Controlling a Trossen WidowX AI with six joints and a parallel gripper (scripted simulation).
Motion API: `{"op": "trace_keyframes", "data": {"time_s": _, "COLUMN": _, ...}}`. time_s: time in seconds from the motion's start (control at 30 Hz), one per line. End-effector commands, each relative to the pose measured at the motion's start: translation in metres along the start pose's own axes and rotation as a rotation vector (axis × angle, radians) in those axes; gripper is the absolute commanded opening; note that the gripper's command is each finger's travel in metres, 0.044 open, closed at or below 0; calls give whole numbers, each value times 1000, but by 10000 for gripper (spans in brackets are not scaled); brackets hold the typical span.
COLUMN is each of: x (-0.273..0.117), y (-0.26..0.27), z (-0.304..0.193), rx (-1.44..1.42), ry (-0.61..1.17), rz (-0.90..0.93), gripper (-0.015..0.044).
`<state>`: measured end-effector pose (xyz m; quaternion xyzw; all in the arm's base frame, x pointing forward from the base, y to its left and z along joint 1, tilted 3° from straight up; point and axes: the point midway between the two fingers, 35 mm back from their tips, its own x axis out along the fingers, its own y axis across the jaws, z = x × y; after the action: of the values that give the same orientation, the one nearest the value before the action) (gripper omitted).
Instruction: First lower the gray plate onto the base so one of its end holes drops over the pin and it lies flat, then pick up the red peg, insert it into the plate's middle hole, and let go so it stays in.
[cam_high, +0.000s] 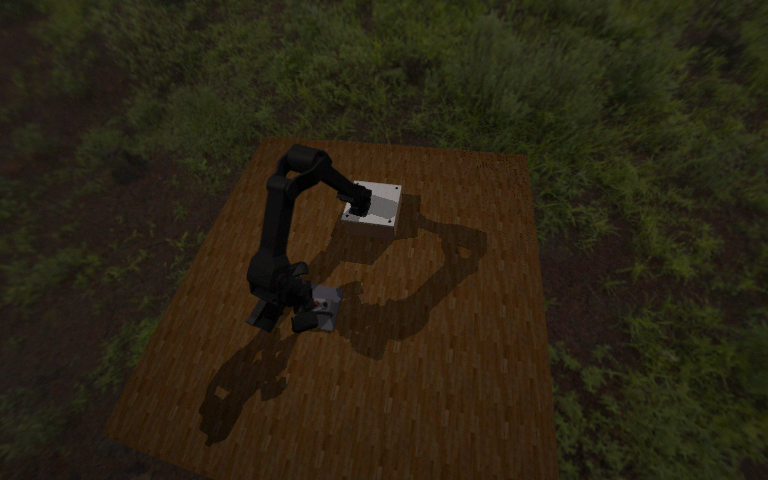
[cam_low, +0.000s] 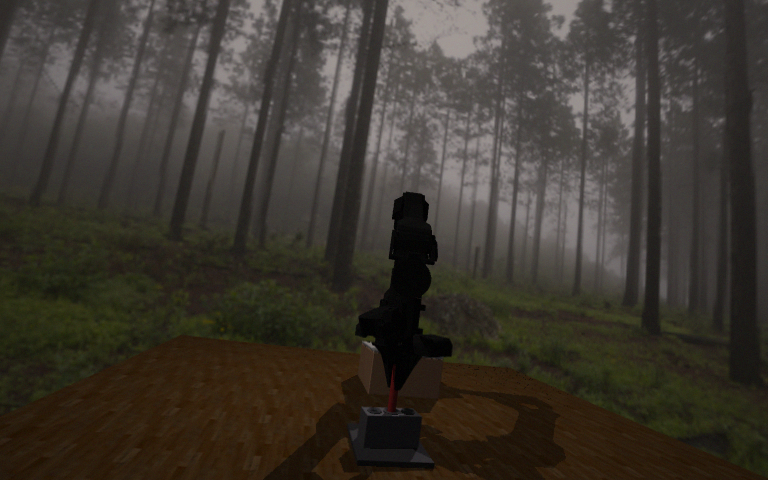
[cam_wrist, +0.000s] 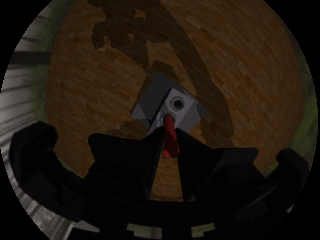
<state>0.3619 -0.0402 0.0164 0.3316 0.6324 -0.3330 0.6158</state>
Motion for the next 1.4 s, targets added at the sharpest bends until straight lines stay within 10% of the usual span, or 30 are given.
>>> {"op": "trace_keyframes", "data": {"time_s": 0.0, "x": 0, "y": 0, "z": 0, "rx": 0, "ry": 0, "rz": 0, "gripper": 0}}
{"op": "trace_keyframes", "data": {"time_s": 0.13, "x": 0, "y": 0, "z": 0, "rx": 0, "ry": 0, "rz": 0, "gripper": 0}}
{"op": "trace_keyframes", "data": {"time_s": 0.33, "x": 0, "y": 0, "z": 0, "rx": 0, "ry": 0, "rz": 0, "gripper": 150}}
{"op": "trace_keyframes", "data": {"time_s": 1.37, "x": -15, "y": 0, "z": -4, "rx": -5, "ry": -3, "rz": -3, "gripper": 150}}
